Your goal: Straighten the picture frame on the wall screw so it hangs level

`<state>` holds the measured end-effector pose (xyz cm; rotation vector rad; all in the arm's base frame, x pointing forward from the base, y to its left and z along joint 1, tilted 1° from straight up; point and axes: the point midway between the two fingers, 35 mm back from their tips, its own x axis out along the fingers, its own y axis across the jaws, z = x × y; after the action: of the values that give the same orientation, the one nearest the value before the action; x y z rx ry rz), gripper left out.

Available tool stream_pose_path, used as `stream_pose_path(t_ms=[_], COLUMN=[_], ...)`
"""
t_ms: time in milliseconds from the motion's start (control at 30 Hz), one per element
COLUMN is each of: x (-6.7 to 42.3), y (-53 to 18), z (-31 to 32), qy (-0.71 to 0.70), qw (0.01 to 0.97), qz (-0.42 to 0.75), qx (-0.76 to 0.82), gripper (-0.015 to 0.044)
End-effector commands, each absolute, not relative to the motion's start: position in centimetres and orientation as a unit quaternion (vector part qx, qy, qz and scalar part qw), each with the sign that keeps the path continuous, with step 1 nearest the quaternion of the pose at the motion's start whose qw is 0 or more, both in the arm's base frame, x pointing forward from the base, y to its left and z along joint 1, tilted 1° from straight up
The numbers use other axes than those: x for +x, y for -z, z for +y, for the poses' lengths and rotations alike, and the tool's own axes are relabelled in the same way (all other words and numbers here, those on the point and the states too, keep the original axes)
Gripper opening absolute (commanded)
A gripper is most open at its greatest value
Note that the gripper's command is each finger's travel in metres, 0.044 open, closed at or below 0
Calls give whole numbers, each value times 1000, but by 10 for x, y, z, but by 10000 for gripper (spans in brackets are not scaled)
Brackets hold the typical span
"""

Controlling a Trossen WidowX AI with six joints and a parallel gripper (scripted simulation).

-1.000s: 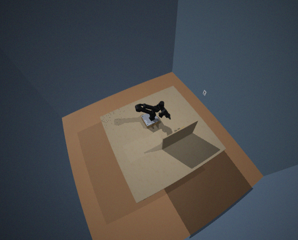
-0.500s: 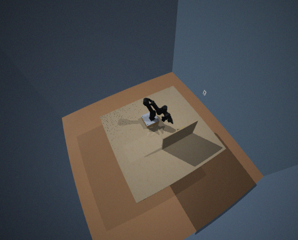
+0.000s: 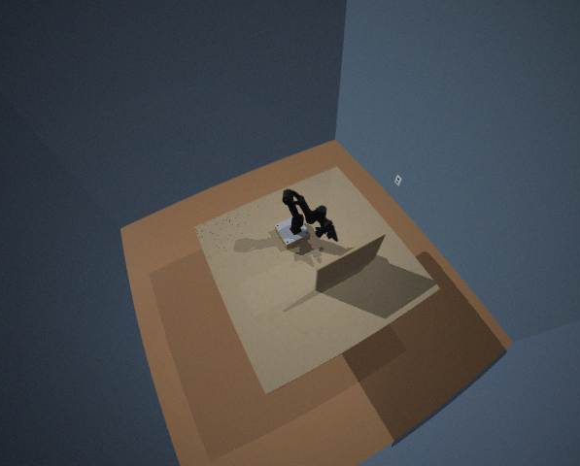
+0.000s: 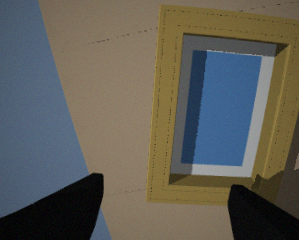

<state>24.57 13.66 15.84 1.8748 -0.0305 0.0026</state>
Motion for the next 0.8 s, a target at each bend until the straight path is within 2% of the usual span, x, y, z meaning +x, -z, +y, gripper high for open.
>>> stream_pose_path(t_ms=[0,133,300,767], x=[248,272,324,326], y=[-159,-162,-163,-163], z=[138,141,136,135], qy=[0,-1,-3,-4], qw=[593,592,593,593], qz=[-15,-16,-18,-18], qx=[805,805,805,805], gripper=[260,260,260,260])
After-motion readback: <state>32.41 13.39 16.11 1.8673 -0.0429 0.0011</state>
